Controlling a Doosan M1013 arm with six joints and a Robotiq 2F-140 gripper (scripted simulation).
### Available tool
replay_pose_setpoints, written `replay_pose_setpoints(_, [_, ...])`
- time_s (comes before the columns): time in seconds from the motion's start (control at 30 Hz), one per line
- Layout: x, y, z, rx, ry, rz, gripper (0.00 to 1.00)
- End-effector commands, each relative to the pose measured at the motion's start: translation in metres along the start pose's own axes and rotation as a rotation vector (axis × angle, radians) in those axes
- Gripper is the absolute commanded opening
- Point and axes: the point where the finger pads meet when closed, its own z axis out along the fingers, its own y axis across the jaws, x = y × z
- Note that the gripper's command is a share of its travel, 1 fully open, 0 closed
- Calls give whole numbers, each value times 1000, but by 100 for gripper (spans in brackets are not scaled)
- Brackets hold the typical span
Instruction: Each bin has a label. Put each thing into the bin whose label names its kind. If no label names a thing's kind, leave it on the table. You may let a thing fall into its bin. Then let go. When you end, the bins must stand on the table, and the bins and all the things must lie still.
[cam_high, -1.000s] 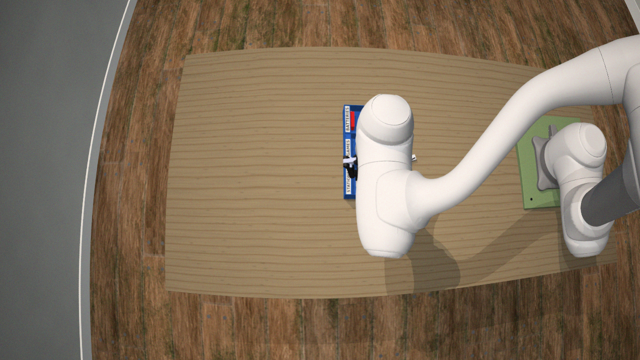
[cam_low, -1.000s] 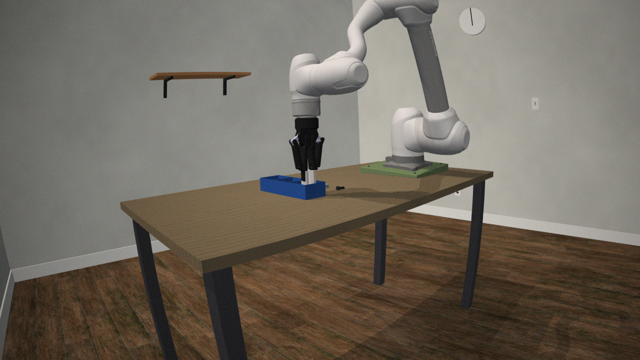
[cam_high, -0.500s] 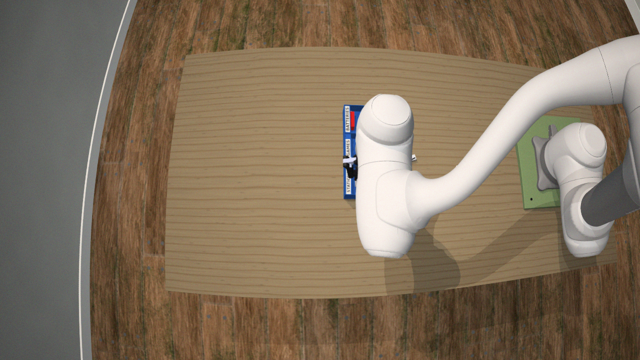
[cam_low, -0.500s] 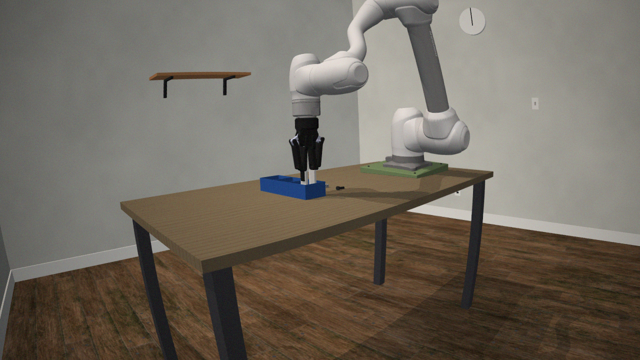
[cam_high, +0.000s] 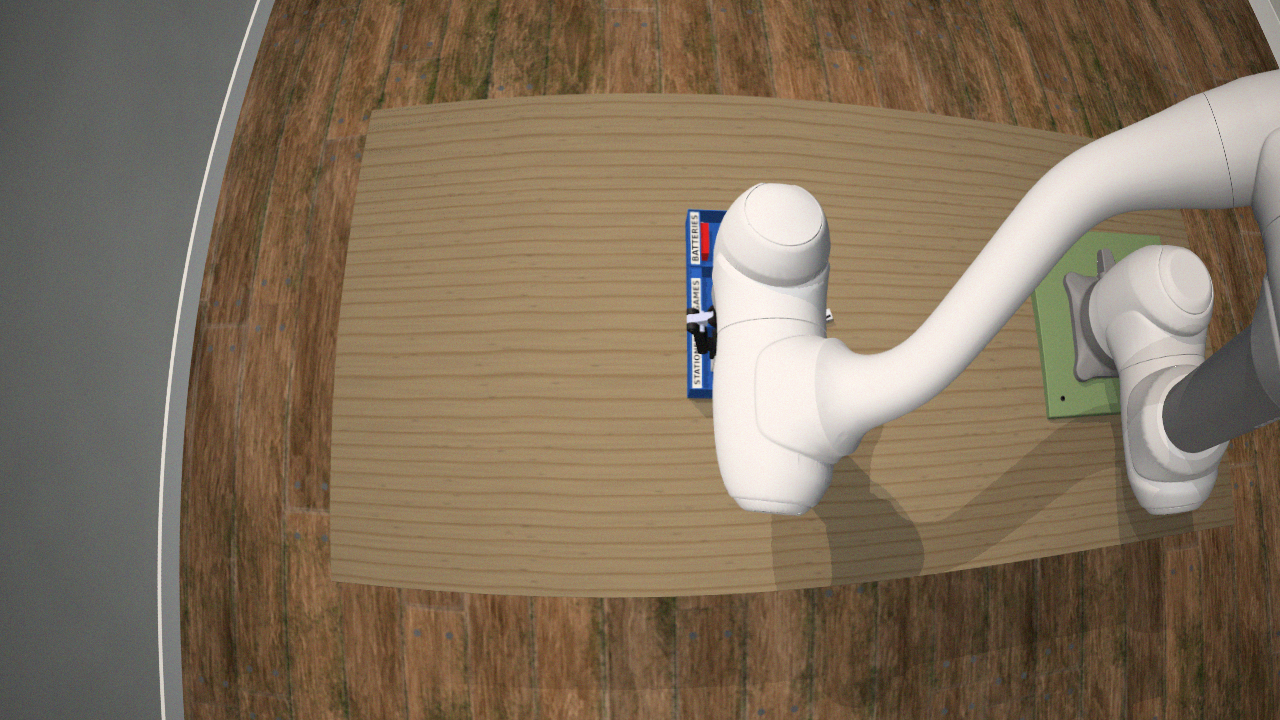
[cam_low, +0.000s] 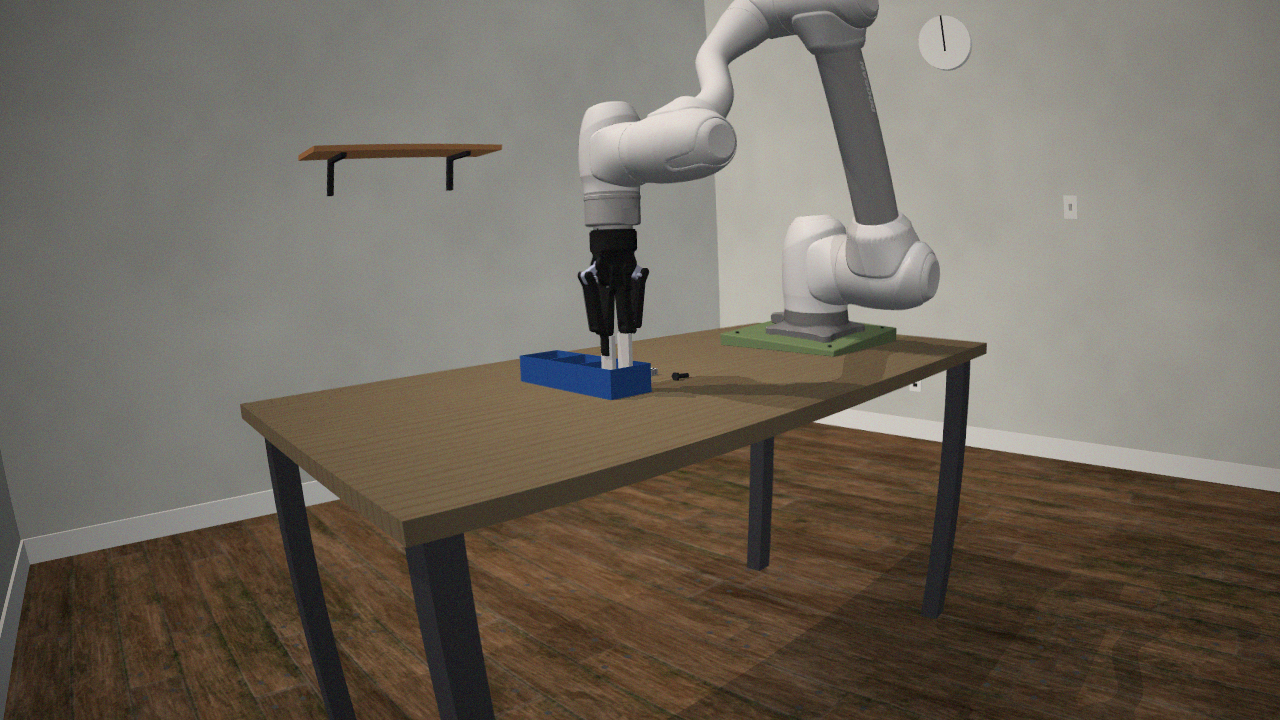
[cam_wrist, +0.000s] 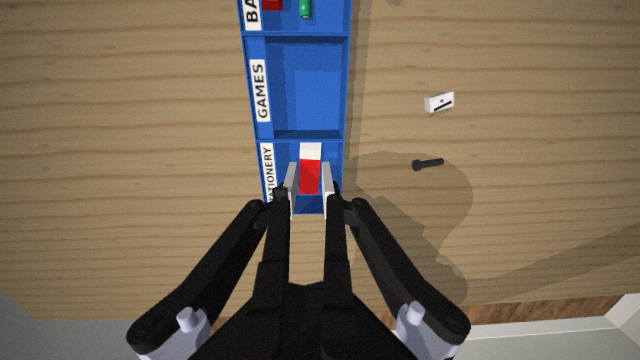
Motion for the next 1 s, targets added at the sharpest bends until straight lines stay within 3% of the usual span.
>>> replay_pose_setpoints(0.0, [0, 0, -3, 0, 0, 0, 18])
replay_pose_setpoints(0.33, [0, 0, -17, 0, 0, 0, 18])
replay_pose_setpoints(0.57, [0, 0, -41, 0, 0, 0, 18])
replay_pose_setpoints(0.73, [0, 0, -41, 0, 0, 0, 18])
replay_pose_setpoints(0.97, [27, 52, -43, 0, -1, 316, 18])
